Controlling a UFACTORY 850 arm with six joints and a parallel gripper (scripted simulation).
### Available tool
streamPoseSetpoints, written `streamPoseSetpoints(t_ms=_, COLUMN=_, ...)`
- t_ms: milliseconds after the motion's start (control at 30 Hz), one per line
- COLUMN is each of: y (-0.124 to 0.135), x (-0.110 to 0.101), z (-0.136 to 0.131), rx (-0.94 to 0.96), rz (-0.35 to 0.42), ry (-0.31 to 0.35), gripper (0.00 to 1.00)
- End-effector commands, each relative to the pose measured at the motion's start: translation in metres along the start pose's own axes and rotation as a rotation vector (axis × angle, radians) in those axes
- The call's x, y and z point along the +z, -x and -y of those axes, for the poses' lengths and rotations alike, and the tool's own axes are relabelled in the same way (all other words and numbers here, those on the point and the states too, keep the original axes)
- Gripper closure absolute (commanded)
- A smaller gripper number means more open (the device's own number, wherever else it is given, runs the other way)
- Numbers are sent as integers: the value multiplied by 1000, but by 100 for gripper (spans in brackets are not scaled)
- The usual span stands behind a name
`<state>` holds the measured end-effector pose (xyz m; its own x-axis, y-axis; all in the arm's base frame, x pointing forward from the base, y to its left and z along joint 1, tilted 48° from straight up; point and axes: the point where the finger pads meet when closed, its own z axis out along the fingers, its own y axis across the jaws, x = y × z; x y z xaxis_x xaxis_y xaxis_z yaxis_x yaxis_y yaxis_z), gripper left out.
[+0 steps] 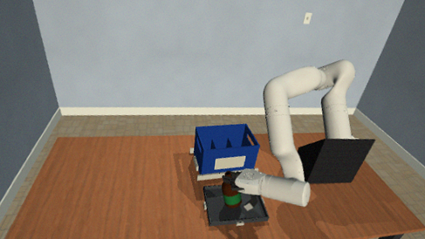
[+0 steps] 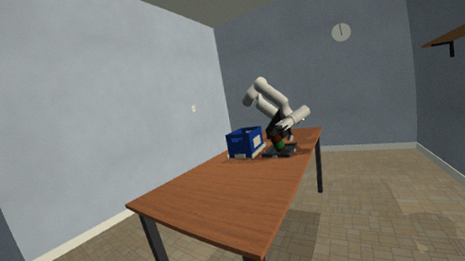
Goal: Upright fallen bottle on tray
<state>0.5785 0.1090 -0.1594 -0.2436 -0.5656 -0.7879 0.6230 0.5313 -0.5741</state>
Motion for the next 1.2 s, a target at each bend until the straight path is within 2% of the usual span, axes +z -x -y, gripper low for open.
streamPoseSetpoints(t_ms=0, y=0, x=1, z=0, rx=2, rz=1, ry=0, gripper=100)
streamPoseSetpoints(t_ms=1033, y=-3, x=2, z=0, rx=2, rz=1, ry=0, gripper=100)
streamPoseSetpoints(t_ms=1067, y=-3, x=2, z=0, rx=2, rz=1, ry=0, gripper=0)
streamPoseSetpoints(t_ms=1167, y=-3, x=2, z=0, rx=2, rz=1, ry=0, gripper=0)
